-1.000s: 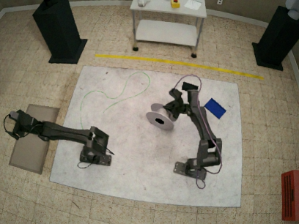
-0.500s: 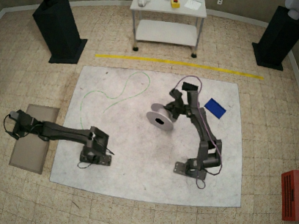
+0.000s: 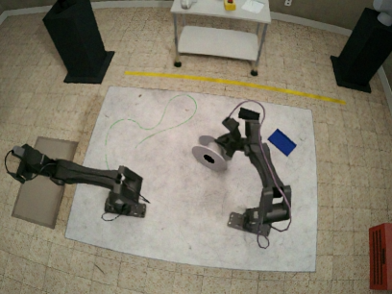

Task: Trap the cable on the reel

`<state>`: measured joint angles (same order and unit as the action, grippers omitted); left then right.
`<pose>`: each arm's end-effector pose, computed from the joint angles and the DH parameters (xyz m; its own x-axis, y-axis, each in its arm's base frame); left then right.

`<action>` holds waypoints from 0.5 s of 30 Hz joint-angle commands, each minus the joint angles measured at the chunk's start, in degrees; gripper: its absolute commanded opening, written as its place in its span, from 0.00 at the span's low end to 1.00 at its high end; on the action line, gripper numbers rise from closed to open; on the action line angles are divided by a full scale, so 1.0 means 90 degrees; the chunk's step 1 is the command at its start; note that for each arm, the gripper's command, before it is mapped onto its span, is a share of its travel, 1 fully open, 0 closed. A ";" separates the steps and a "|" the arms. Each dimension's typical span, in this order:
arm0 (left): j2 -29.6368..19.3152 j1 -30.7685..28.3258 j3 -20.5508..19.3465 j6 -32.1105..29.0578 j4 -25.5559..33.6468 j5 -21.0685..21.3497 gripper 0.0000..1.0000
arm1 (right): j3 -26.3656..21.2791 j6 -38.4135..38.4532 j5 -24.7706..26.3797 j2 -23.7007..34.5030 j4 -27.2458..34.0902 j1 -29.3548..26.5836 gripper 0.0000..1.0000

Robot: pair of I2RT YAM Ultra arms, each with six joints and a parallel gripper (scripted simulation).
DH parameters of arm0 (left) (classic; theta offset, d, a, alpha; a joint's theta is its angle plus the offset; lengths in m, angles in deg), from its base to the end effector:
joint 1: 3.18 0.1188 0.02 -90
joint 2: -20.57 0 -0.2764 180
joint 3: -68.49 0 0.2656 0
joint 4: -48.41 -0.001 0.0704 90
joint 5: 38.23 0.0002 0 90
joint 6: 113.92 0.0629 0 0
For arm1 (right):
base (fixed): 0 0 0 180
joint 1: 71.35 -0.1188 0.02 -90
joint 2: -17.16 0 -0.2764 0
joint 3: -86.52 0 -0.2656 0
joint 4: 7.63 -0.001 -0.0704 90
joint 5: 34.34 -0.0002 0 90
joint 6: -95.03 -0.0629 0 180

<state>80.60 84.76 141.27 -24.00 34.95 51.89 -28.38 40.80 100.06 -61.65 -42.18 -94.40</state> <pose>0.0090 0.2741 0.4150 0.0009 -0.0124 -0.9999 -0.9993 0.0380 -0.0014 0.2594 0.1593 0.2408 -0.1430 -0.5147 -0.8453 -0.9761 0.2147 0.0344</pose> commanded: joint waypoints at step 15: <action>0.0046 -0.0032 -0.0007 0.0040 0.0096 -0.0065 1.00 | -0.0191 -0.0325 -0.0066 0.0389 0.0406 -0.0141 0.00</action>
<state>80.60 84.76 141.27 -24.00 34.95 51.89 -29.32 38.75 98.86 -60.45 -40.76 -94.77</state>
